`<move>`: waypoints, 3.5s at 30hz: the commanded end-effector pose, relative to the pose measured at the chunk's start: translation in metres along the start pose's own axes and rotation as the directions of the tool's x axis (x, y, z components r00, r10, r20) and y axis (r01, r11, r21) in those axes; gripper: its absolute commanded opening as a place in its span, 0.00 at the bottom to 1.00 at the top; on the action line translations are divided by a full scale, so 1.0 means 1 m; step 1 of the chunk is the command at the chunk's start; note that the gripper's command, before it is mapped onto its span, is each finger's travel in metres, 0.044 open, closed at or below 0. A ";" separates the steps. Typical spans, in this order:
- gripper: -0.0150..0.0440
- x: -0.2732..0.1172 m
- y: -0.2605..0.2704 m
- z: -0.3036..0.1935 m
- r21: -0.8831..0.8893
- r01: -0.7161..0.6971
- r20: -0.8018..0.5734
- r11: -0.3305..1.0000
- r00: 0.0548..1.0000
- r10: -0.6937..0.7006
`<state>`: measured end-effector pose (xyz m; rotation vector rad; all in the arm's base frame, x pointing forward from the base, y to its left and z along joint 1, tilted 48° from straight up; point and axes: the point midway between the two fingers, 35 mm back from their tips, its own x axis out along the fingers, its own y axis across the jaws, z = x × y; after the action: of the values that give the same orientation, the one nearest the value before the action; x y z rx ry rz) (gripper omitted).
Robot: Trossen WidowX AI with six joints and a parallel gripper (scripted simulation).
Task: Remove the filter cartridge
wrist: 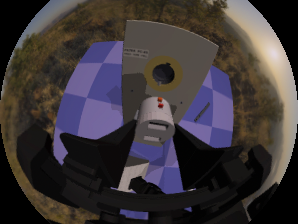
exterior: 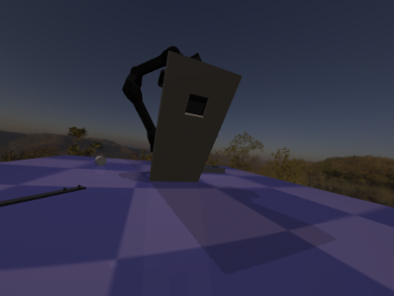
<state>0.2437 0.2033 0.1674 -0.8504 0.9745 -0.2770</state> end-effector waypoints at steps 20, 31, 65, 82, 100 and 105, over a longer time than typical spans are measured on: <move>0.25 0.012 0.089 0.010 0.056 0.050 -0.052 0.997 0.998 -0.047; 0.25 0.001 0.149 -0.030 -0.273 -0.177 -0.120 0.946 0.982 0.149; 0.25 -0.026 0.284 -0.175 -0.772 -0.536 -0.337 0.340 0.800 0.496; 0.25 -0.011 0.301 -0.294 -0.826 -0.564 -0.485 -0.010 0.701 0.523; 0.25 0.027 0.302 -0.346 -0.822 -0.560 -0.526 -0.104 0.676 0.516; 0.25 0.051 0.300 -0.362 -0.822 -0.560 -0.527 -0.105 0.676 0.515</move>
<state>-0.0691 0.2007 -0.1758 -1.5114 1.4550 1.3278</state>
